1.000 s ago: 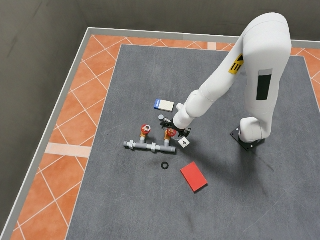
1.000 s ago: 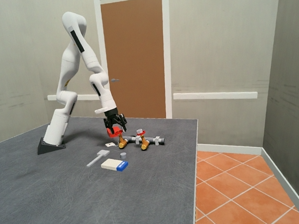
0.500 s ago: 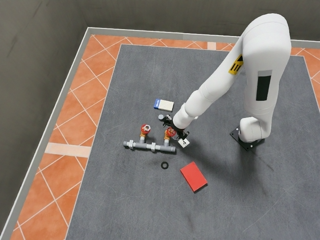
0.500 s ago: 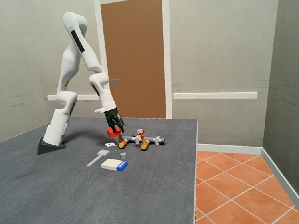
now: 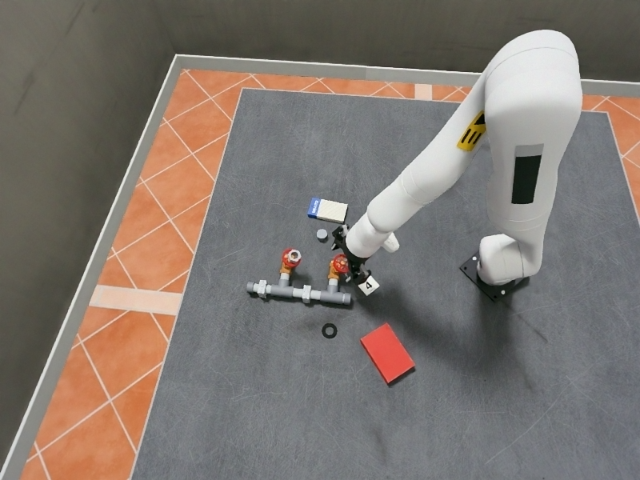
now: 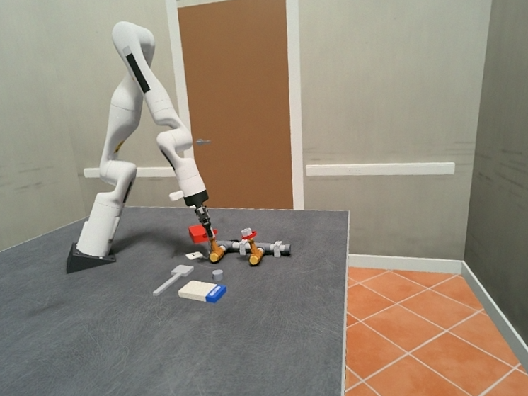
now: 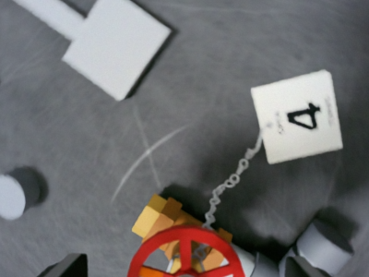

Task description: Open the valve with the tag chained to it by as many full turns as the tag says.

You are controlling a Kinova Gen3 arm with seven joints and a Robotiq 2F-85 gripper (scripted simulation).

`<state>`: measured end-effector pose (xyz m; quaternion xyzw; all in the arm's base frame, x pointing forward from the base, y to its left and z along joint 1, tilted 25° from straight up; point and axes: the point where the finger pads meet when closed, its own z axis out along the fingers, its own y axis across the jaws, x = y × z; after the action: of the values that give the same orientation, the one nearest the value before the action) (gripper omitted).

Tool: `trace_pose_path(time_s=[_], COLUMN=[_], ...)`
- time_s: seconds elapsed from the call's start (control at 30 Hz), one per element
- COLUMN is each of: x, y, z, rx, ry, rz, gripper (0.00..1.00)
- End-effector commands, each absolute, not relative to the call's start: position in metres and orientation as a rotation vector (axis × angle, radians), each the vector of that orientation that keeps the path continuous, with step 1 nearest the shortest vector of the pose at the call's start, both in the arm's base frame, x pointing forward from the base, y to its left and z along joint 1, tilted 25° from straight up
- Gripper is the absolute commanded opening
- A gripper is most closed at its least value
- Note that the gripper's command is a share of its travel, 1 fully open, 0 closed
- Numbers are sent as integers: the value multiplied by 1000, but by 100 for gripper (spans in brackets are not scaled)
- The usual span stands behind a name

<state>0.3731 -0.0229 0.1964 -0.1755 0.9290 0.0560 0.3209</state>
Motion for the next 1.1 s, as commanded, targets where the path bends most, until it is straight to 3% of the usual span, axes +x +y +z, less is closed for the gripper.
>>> trace_pose_path(time_s=[0.0, 1.07], x=[373, 373], y=[-23, -23], z=[197, 197], rx=[-337, 989], ry=[2466, 2394], rz=[187, 605], gripper=[100, 100])
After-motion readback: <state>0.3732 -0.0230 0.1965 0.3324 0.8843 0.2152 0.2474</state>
